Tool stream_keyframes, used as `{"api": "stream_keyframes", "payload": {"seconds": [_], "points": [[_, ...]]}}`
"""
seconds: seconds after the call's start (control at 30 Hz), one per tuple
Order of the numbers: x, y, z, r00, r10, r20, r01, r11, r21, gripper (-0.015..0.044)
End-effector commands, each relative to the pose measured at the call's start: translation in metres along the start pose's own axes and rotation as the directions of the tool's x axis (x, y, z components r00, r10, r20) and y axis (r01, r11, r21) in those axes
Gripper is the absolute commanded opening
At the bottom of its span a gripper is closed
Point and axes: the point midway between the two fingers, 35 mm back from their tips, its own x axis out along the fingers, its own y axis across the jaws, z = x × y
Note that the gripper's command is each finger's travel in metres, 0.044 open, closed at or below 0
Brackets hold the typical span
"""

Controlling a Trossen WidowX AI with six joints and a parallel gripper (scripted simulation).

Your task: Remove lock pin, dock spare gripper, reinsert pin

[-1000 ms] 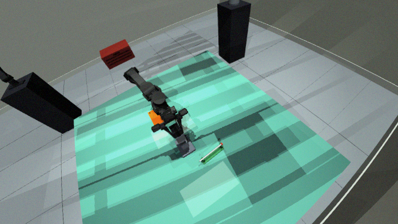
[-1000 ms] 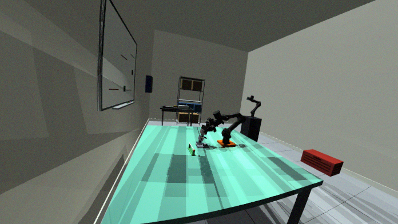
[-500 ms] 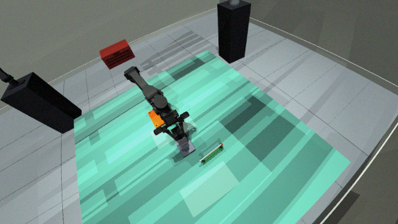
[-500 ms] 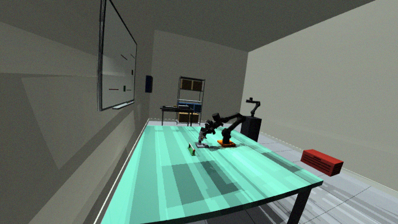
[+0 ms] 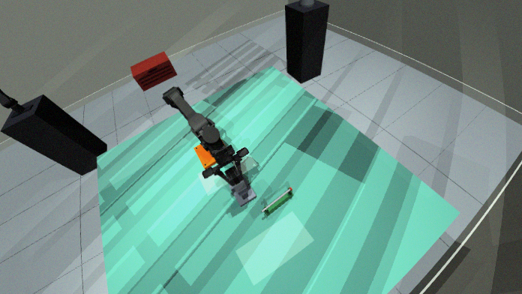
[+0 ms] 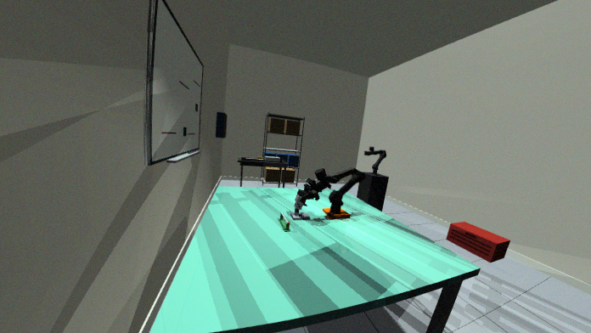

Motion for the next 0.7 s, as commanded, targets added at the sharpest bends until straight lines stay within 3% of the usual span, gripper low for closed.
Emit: {"api": "stream_keyframes", "payload": {"seconds": [0.0, 0.5, 0.67], "points": [[-0.0003, 0.0, 0.0, 1.0, 0.0, 0.0, 0.0, 1.0, 0.0, 0.0026], [-0.0003, 0.0, 0.0, 1.0, 0.0, 0.0, 0.0, 1.0, 0.0, 0.042], [-0.0027, 0.0, 0.0022, 1.0, 0.0, -0.001, 0.0, 1.0, 0.0, 0.044]]}}
